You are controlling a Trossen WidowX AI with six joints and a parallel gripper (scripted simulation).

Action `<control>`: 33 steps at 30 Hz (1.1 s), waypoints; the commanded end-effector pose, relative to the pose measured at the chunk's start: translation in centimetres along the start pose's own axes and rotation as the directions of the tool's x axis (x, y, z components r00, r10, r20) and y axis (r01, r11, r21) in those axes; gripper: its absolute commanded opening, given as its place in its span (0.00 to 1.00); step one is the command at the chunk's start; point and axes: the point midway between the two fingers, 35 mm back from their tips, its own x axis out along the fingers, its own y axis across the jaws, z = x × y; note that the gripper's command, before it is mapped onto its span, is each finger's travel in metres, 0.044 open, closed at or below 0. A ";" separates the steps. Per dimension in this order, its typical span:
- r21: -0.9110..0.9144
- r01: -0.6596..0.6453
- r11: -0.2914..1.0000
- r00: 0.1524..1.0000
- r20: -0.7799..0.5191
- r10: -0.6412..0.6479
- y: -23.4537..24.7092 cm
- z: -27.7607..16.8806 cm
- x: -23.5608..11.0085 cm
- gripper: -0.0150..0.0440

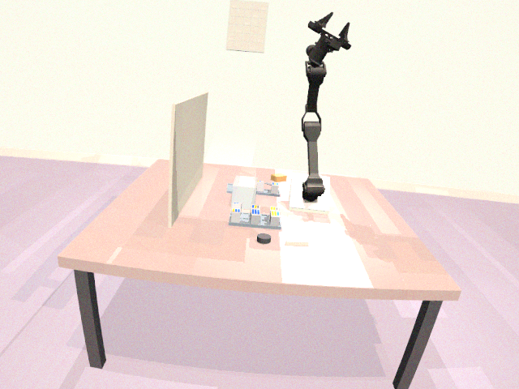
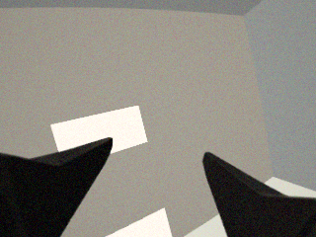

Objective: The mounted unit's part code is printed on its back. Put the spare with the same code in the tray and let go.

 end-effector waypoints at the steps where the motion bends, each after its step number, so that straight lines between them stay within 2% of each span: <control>1: 0.000 0.000 1.000 1.000 0.000 0.000 0.0 0.0 0.0 0.98; 8: 0.011 0.001 1.000 1.000 0.004 -0.001 0.0 0.3 0.1 1.00; 12: 0.095 0.008 0.995 0.999 0.040 -0.011 0.1 2.7 0.7 1.00; 21: 0.268 -0.104 0.958 0.935 0.356 0.001 -0.8 16.7 1.9 1.00; 26: 0.330 -0.221 0.918 0.860 0.509 0.024 -0.4 24.0 0.8 1.00; 33: 0.310 -0.388 0.868 0.735 0.672 0.089 0.3 32.4 -1.6 1.00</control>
